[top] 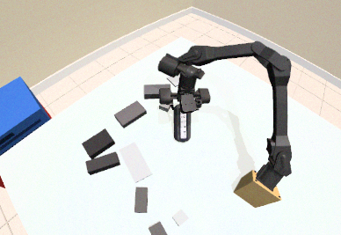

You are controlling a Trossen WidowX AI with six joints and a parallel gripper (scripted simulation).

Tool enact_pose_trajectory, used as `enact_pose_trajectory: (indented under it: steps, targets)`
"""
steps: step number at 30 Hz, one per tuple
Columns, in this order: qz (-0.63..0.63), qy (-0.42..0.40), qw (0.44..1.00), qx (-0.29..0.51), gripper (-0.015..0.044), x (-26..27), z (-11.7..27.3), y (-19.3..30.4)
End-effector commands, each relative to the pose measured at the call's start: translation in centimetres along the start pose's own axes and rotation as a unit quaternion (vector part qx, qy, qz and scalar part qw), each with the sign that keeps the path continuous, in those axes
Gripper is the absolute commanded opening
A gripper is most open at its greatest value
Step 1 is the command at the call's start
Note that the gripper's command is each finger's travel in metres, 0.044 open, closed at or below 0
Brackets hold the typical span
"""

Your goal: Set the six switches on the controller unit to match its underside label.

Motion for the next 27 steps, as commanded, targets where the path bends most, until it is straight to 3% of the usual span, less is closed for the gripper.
enact_pose_trajectory:
  steps: [1, 27]
  targets:
    - [0.007, -0.004, 1.0, -0.006, 0.0338, 0.0, -0.6, 0.1]
    - [0.006, -0.004, 1.0, -0.005, 0.0338, 0.3, -2.2, 1.4]
Point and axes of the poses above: the point midway between the two fingers, 35 mm back from their tips, its own z axis back along the fingers, its own x axis across the jaws, y = z × x, the point moved 6 cm from there along z, back along the fingers, and after that the axes turned 12 degrees about z, right-handed, at the moved point
